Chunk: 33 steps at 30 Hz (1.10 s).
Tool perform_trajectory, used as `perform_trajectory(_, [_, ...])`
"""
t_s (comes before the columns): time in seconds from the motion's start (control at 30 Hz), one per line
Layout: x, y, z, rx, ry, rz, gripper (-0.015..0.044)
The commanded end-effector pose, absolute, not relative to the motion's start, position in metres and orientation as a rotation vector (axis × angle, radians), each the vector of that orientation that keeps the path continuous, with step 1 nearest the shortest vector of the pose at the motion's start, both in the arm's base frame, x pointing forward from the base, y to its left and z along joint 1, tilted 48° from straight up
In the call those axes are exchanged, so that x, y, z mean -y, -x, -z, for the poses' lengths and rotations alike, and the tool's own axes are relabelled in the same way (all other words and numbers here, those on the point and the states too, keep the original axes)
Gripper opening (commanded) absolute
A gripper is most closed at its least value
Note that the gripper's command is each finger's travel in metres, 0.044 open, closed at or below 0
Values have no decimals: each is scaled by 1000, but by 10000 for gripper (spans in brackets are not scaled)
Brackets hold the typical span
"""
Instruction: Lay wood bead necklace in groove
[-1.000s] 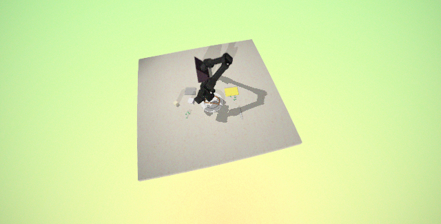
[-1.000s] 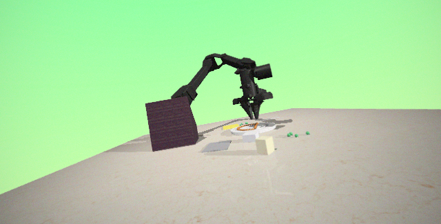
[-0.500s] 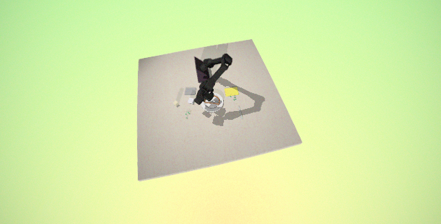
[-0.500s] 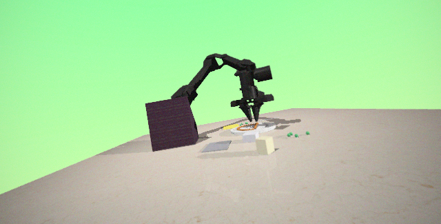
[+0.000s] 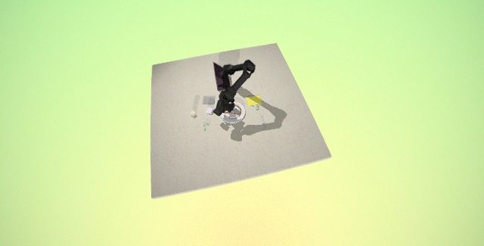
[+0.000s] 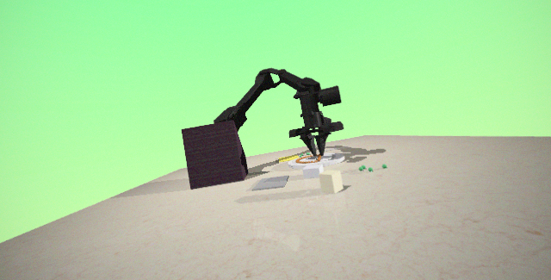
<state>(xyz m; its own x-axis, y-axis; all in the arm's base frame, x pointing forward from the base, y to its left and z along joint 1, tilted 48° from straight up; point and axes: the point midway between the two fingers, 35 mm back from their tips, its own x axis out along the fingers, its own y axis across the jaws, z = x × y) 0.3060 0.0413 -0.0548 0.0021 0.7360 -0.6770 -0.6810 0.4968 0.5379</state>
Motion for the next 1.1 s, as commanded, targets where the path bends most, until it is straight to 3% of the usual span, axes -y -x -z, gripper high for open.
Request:
perform_trajectory(0.0, [-47, -305, 60, -1108, -71, -1111, 120])
perform_trajectory(0.27, [-54, -304, 65, -1108, -73, -1112, 120])
perform_trajectory(0.43, [-52, -305, 64, -1108, -64, -1116, 0])
perform_trajectory(1.07, [-52, -305, 64, -1108, -64, -1116, 0])
